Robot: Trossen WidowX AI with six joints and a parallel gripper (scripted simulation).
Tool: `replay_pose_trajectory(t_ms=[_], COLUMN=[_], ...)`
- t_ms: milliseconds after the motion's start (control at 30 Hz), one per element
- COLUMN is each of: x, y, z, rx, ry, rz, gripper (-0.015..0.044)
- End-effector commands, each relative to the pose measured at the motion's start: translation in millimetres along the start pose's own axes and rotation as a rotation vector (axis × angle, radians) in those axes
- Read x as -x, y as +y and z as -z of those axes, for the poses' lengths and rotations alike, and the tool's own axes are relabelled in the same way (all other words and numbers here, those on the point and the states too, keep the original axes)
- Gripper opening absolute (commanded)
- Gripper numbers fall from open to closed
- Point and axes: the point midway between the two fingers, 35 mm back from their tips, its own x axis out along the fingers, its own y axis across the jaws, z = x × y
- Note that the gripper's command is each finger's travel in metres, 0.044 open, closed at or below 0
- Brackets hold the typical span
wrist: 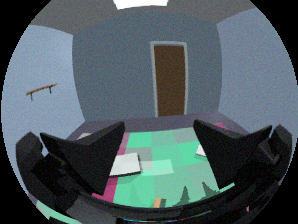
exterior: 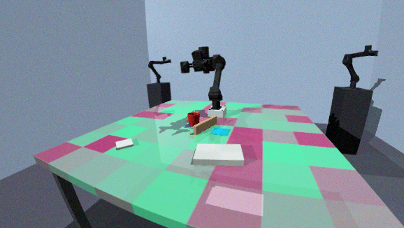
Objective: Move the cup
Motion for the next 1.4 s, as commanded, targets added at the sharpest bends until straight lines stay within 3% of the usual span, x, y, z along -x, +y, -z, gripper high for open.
replay_pose_trajectory(t_ms=[0, 133, 300, 633, 733, 1367], x=[-1.0, -6.9, 19.4, 102.3, 117.0, 118.3], y=[-0.9, -19.1, -38.4, -51.9, -52.1, -53.0], z=[3.6, 75.6, 149.8, 211.2, 214.2, 218.2], rx=[0.016, 0.321, 0.626, 0.883, 0.896, 0.896], ry=[0.018, 0.385, 0.813, 1.333, 1.390, 1.390], rz=[0.003, -0.003, -0.162, -0.694, -0.803, -0.803], gripper=[0.0374, 0.0269, 0.0148, 0.0148, 0.0148, 0.0148])
